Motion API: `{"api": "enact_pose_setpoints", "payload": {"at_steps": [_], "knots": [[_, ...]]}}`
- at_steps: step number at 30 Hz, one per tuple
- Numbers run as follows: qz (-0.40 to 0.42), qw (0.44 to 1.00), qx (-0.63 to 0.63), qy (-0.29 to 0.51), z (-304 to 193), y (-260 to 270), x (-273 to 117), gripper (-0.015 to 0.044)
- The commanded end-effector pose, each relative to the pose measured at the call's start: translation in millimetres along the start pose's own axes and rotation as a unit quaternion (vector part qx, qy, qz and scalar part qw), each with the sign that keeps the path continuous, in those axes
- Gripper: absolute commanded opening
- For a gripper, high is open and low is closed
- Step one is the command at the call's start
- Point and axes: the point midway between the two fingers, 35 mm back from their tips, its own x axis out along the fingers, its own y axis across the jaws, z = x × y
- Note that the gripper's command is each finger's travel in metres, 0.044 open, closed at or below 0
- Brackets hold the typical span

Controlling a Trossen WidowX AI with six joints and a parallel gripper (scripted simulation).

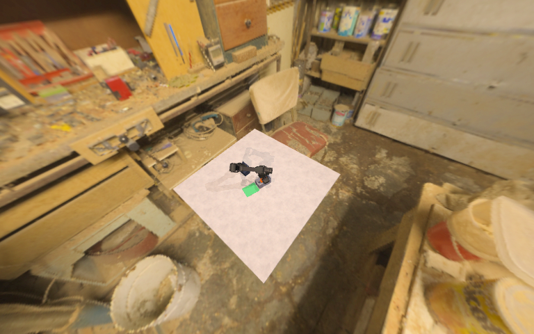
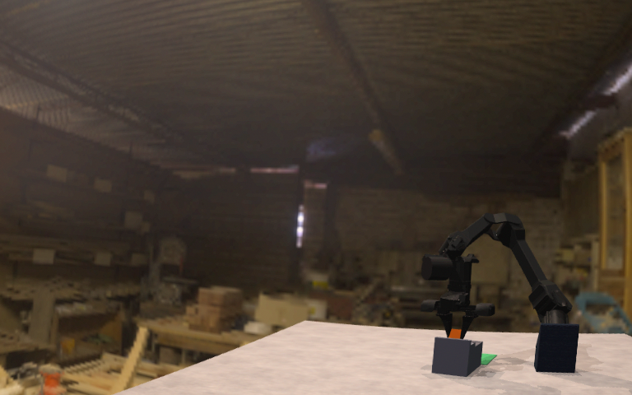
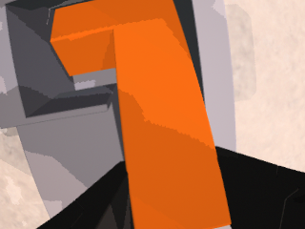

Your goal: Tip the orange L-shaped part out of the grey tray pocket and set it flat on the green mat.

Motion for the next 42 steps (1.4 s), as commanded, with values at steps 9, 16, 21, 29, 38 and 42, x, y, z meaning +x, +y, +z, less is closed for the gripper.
{"api": "enact_pose_setpoints", "payload": {"at_steps": [9, 16, 21, 29, 38, 42], "knots": [[-0.001, 1.000, 0.000, 0.000, 0.8, 0.1, -17.0, 0.0000], [-0.001, 1.000, -0.001, 0.000, 0.9, 0.4, -27.5, 0.0000], [-0.001, 1.000, -0.002, 0.001, 1.0, 0.6, -34.9, 0.0000], [0.000, 1.000, -0.002, 0.001, 1.1, 0.7, -47.5, 0.0000], [0.000, 1.000, -0.002, 0.000, 1.2, 0.8, -61.9, 0.0000], [0.000, 1.000, -0.002, 0.000, 1.2, 0.8, -68.5, 0.0000]]}}
